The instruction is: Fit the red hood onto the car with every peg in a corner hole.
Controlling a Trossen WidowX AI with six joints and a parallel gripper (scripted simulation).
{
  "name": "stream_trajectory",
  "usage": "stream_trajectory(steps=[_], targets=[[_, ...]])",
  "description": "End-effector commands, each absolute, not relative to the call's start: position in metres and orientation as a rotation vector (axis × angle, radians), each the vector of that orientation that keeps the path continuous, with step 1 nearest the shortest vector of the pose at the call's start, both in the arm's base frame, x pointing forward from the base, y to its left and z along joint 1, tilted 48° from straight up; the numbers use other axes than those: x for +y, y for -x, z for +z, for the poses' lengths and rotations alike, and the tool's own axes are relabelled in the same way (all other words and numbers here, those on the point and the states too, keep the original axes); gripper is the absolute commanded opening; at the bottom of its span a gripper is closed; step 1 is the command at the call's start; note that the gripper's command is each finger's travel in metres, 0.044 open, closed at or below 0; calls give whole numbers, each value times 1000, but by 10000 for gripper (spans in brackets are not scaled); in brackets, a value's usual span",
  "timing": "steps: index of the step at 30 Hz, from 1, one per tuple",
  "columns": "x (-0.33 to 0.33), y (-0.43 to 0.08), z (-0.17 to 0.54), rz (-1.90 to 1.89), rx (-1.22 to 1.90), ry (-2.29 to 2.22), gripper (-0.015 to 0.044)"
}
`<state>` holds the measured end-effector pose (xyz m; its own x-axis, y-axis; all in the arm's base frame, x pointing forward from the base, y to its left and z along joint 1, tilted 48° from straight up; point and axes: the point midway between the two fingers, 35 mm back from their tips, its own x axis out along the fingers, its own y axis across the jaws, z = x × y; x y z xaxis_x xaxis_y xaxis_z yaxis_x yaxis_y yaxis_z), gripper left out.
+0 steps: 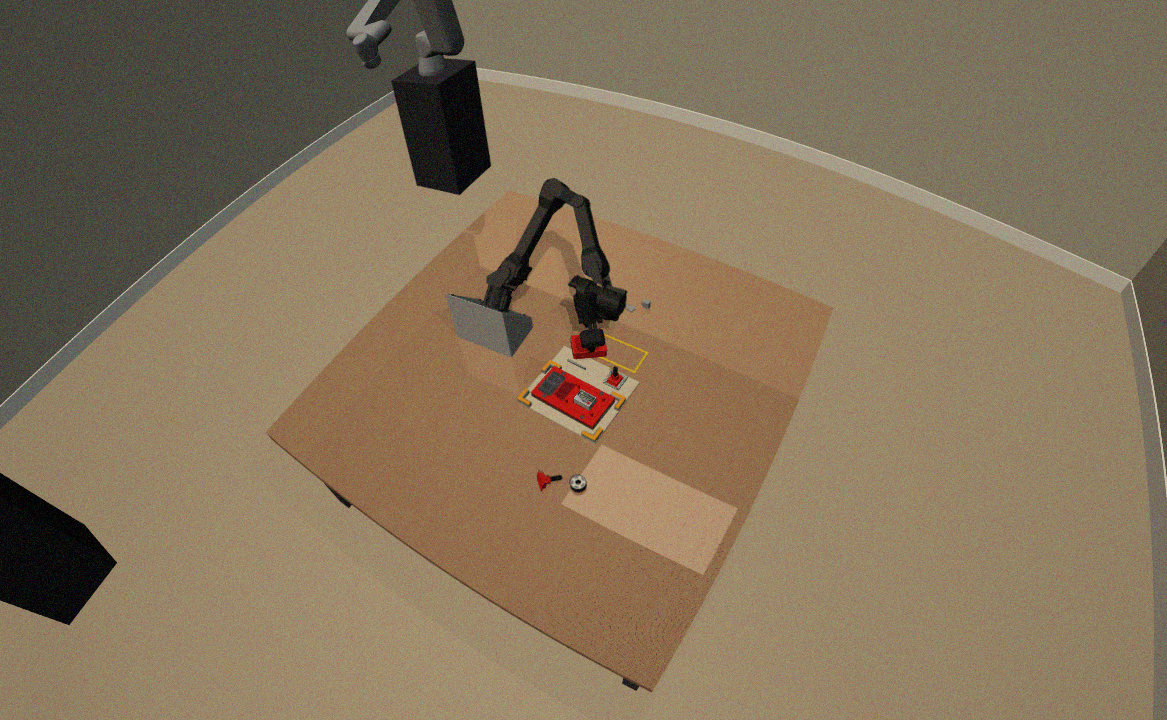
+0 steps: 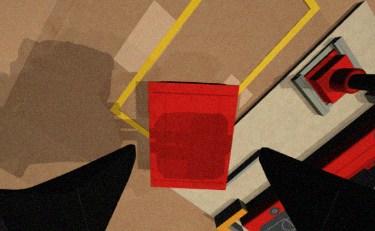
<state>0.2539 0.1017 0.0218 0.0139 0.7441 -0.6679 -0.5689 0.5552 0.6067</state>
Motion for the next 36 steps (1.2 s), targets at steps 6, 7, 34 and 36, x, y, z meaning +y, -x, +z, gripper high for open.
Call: stream_trajectory(steps=[6,7,34,36], targets=[[110,-251,15,1036,1178,-194,440],[110,-250,14,1036,1178,-194,440],[121,-249,5,1037,1178,-196,440],[122,-249,5,1037,1178,-196,440]])
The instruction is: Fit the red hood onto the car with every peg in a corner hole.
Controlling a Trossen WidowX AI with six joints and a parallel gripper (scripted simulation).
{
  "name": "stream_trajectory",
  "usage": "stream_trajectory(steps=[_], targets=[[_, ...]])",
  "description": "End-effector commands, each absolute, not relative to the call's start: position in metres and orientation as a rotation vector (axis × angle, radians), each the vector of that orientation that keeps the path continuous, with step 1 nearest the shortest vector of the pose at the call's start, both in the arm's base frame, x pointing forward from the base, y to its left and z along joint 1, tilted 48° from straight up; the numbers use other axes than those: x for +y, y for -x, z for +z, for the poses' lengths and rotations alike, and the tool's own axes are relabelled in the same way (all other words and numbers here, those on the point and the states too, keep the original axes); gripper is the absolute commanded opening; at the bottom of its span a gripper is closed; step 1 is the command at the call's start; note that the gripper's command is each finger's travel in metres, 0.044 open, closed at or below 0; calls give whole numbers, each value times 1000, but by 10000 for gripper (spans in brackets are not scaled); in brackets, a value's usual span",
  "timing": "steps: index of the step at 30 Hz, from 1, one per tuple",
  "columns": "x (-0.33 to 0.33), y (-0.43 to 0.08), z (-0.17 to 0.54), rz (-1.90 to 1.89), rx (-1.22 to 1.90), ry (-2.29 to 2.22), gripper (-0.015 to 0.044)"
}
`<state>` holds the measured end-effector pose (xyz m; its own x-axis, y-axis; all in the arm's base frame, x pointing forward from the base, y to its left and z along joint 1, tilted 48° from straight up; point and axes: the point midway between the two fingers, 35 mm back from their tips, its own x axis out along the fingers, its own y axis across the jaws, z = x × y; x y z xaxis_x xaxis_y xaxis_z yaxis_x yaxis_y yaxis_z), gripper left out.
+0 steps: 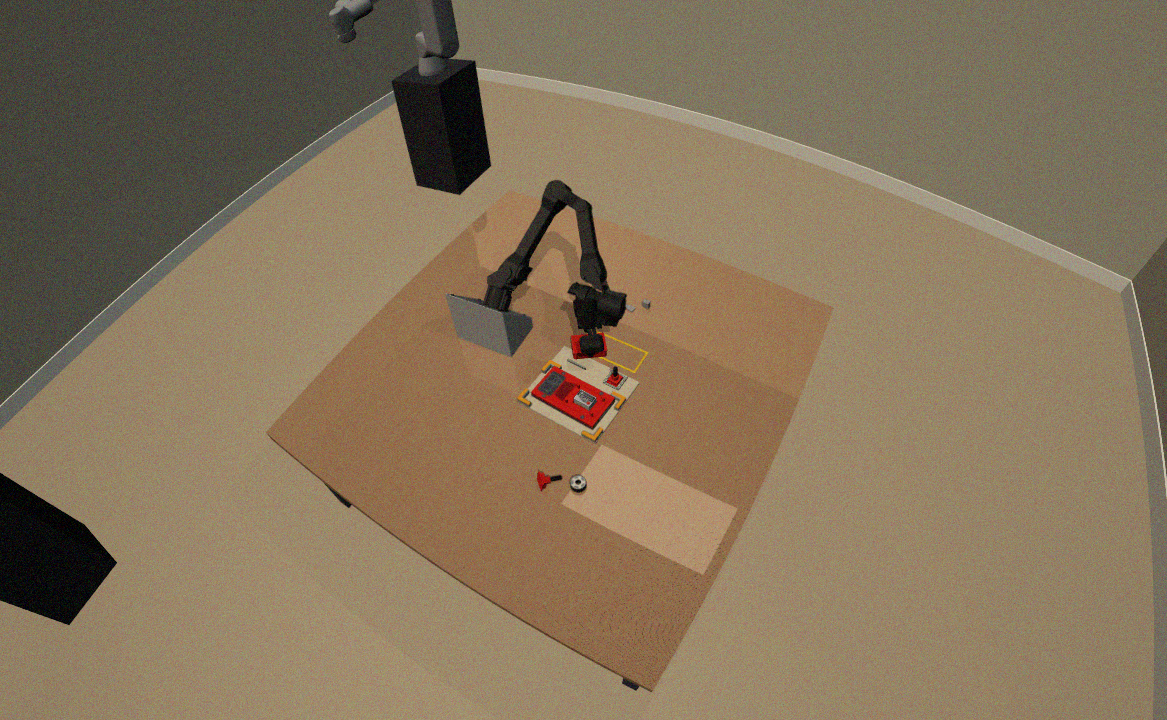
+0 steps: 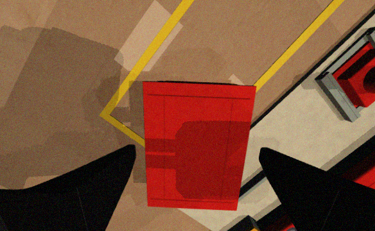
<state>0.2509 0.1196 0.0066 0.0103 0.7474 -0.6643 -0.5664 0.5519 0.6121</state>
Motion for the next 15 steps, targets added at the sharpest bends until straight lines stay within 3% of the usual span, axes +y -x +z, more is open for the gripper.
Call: stream_trajectory(steps=[1,15], targets=[[122,-249,4,1037,1178,-196,440],[127,-249,0,1037,1178,-196,440]])
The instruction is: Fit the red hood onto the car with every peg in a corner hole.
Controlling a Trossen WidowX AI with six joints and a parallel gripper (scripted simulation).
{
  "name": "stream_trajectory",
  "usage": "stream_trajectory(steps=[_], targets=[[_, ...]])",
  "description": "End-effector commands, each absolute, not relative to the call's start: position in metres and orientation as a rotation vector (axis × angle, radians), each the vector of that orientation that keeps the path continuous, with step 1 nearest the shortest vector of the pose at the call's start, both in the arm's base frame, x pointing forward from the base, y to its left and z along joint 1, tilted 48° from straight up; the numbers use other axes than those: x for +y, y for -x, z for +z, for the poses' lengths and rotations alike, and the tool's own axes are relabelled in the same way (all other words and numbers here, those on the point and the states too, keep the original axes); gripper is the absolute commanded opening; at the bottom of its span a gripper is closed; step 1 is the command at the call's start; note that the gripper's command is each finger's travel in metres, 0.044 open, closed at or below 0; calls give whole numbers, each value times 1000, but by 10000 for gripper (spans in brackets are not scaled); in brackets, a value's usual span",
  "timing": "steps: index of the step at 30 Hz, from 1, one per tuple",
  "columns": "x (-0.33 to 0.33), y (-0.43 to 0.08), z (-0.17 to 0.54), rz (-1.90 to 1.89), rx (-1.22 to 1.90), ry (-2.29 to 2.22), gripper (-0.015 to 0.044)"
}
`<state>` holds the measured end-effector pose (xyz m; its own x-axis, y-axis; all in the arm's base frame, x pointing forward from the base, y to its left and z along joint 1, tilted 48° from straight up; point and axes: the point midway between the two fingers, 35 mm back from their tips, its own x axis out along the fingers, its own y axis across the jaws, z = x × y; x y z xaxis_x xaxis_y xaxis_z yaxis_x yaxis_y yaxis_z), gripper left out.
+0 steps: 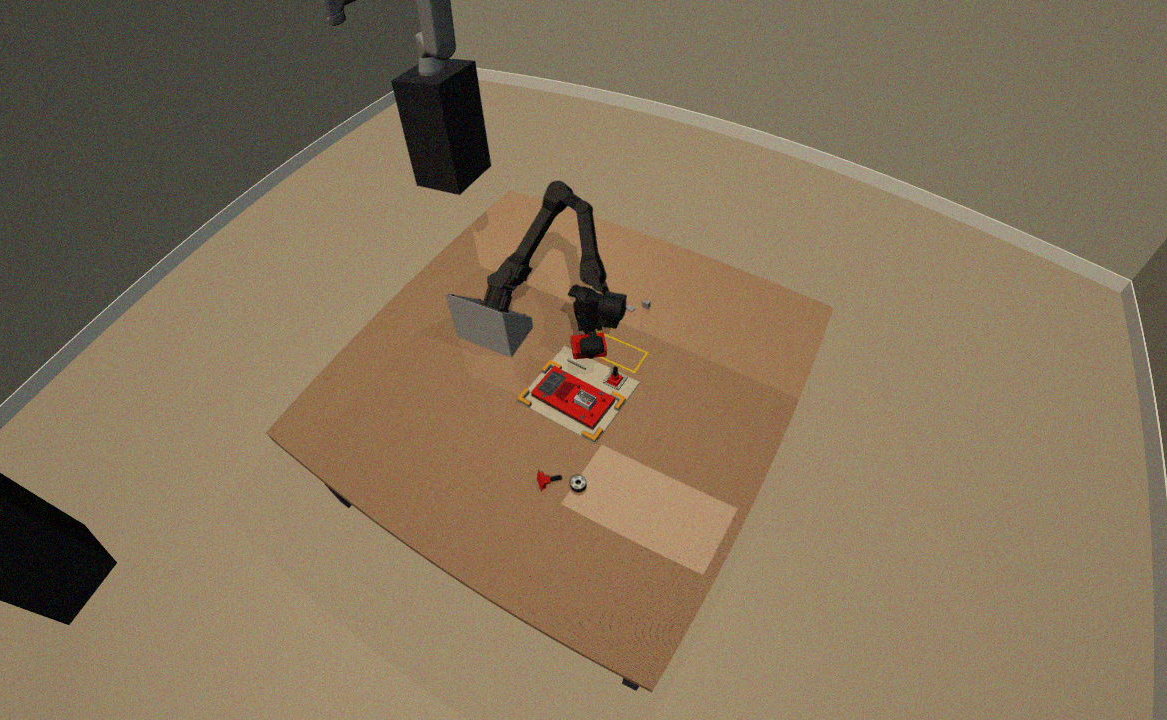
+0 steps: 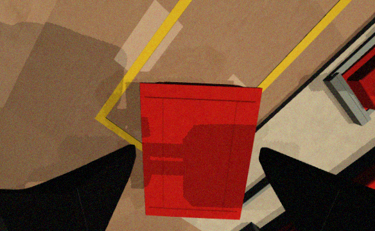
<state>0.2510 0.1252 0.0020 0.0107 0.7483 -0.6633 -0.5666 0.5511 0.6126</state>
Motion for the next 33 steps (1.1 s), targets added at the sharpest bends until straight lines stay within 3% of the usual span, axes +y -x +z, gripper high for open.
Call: stream_trajectory(steps=[1,11,14,24,33], targets=[[128,-249,0,1037,1178,-196,440],[131,-249,-4,1038,1177,-197,440],[129,-251,-1,1036,1171,-193,361],[129,-251,-1,1036,1171,-193,295],[118,-251,8,1035,1171,-194,58]])
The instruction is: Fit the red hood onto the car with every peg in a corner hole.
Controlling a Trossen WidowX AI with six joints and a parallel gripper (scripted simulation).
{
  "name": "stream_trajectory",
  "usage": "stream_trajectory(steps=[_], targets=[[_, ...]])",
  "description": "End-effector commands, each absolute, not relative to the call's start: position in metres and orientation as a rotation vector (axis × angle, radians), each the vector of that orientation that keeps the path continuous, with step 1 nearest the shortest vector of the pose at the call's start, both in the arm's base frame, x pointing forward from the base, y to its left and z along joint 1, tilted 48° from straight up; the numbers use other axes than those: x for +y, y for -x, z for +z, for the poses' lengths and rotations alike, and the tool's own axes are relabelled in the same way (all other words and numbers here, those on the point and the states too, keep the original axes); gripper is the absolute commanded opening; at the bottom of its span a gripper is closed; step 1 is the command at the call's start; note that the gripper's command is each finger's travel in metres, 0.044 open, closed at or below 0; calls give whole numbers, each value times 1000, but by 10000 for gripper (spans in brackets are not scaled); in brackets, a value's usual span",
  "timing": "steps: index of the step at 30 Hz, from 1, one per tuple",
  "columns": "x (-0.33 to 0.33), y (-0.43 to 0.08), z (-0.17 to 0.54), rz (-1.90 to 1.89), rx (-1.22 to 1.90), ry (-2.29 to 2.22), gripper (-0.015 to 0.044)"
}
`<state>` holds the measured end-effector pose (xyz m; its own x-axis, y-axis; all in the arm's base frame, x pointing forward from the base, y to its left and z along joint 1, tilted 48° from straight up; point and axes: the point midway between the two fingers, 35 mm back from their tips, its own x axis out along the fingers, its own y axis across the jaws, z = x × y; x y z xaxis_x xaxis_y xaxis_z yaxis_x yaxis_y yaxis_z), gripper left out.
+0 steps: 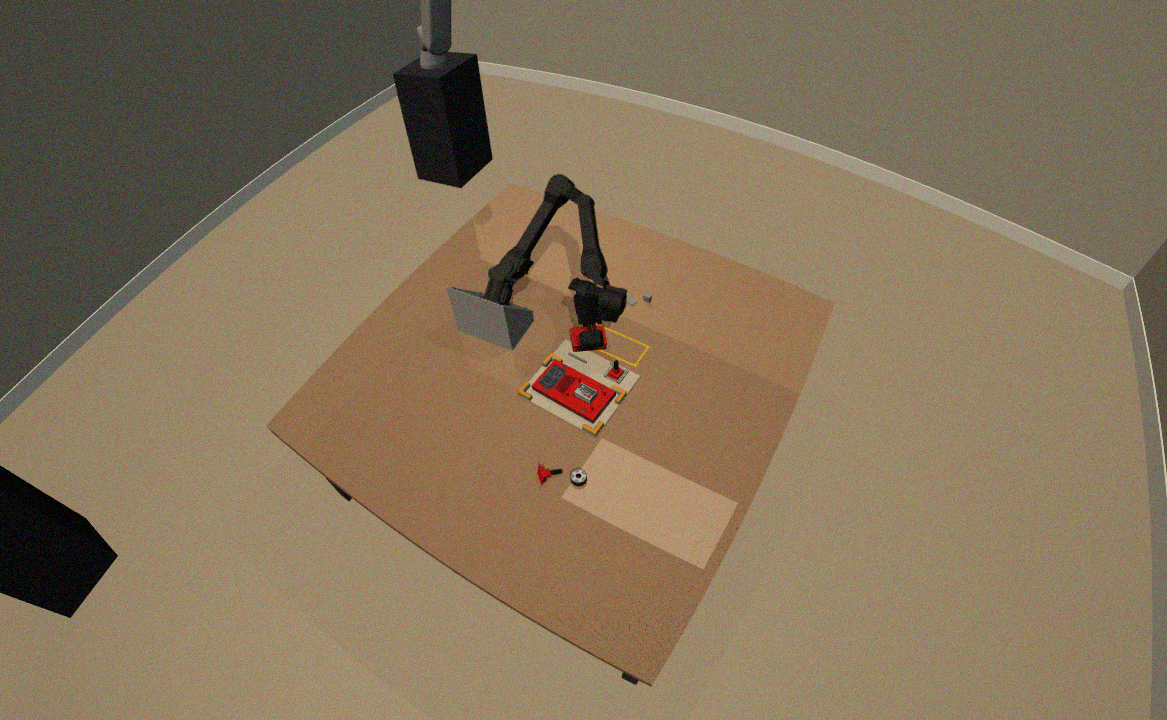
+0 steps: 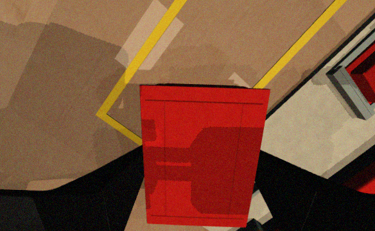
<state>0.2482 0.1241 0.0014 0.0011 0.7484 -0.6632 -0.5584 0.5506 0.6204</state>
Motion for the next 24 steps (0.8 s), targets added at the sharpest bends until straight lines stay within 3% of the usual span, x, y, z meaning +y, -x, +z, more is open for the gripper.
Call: stream_trajectory(steps=[1,3,24], targets=[[116,-251,10,1035,1172,-194,32],[112,-251,14,1035,1172,-194,0],[58,-251,61,1033,1173,-191,0]])
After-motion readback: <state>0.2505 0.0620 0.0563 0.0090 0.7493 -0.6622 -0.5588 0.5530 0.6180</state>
